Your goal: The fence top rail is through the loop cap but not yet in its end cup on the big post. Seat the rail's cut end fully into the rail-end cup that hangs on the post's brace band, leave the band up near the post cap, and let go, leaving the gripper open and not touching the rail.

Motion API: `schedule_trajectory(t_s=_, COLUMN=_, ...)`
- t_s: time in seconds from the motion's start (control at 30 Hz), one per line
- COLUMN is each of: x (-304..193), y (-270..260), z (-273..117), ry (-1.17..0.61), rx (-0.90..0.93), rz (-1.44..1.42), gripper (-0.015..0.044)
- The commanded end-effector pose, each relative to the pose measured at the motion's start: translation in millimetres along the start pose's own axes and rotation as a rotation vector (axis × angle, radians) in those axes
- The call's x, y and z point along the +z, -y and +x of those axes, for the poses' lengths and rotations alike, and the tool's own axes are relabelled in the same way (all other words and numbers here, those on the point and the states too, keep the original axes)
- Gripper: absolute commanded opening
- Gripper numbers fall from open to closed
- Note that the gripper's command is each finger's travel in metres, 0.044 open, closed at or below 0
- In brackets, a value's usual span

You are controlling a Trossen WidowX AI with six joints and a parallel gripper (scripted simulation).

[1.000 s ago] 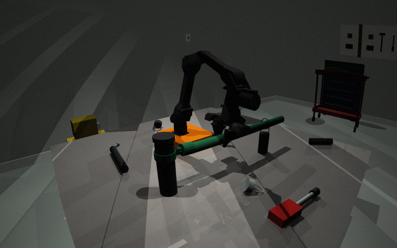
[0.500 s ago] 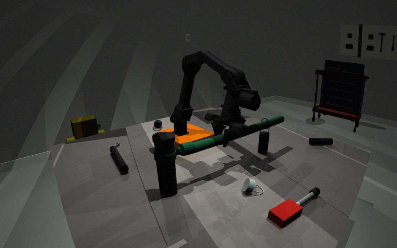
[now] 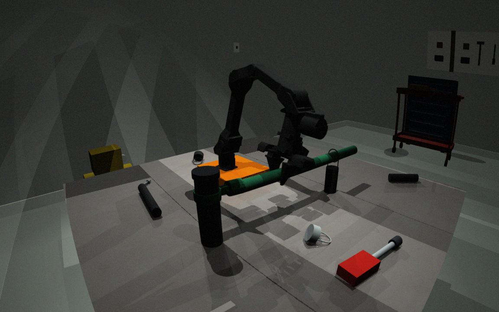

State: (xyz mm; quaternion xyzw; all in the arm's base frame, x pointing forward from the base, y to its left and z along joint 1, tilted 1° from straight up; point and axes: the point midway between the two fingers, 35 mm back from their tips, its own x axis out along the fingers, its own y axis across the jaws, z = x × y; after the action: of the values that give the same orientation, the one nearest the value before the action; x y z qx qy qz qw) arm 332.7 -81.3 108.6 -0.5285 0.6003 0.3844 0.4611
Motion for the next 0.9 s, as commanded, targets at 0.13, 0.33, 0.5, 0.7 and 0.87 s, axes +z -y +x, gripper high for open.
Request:
schedule_trajectory(t_s=0.13, x=-3.4, y=0.4, z=-2.2, ry=-0.010, rx=-0.003, rz=-0.001, gripper=0.0000)
schedule_trajectory(t_s=0.33, x=-4.0, y=0.5, z=-2.5, ry=-0.011, rx=-0.003, rz=-0.001, gripper=0.0000)
schedule_trajectory(t_s=0.5, x=-4.6, y=0.5, z=-2.7, ry=-0.012, rx=-0.003, rz=-0.001, gripper=0.0000)
schedule_trajectory(t_s=0.7, x=-5.3, y=0.6, z=-2.9, ry=-0.012, rx=-0.003, rz=-0.001, gripper=0.0000)
schedule_trajectory(t_s=0.87, x=-5.9, y=0.6, z=-3.1, ry=-0.013, rx=-0.003, rz=-0.001, gripper=0.0000)
